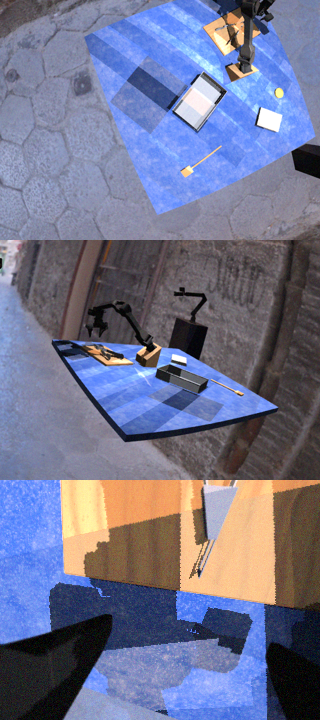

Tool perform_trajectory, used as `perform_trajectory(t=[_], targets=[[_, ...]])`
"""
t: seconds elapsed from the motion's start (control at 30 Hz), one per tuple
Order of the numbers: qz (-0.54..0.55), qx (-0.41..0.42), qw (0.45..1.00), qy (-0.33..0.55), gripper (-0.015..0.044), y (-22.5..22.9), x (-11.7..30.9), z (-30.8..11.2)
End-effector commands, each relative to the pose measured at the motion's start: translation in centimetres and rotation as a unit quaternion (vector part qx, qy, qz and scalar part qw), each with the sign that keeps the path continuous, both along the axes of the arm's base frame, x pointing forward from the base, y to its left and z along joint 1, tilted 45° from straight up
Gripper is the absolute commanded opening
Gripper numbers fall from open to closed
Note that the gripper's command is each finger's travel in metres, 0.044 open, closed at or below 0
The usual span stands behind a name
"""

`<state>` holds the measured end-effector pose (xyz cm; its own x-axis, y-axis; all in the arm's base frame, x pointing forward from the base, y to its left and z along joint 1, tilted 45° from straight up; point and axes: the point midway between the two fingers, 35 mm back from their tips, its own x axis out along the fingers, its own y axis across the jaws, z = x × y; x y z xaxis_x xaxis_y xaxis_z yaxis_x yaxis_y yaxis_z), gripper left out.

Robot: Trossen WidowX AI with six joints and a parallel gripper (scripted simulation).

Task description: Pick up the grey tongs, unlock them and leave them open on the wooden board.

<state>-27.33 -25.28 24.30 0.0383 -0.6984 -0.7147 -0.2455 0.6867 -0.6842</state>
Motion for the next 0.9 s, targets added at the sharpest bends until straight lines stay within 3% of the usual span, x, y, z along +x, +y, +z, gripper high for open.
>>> perform_trajectory(t=[0.0, 0.87], targets=[[-0.003, -0.004, 1.0, 0.007, 0.044, 1.88, 0.09, 2.22], [-0.005, -0.003, 1.0, 0.006, 0.044, 2.75, 0.37, 2.96]])
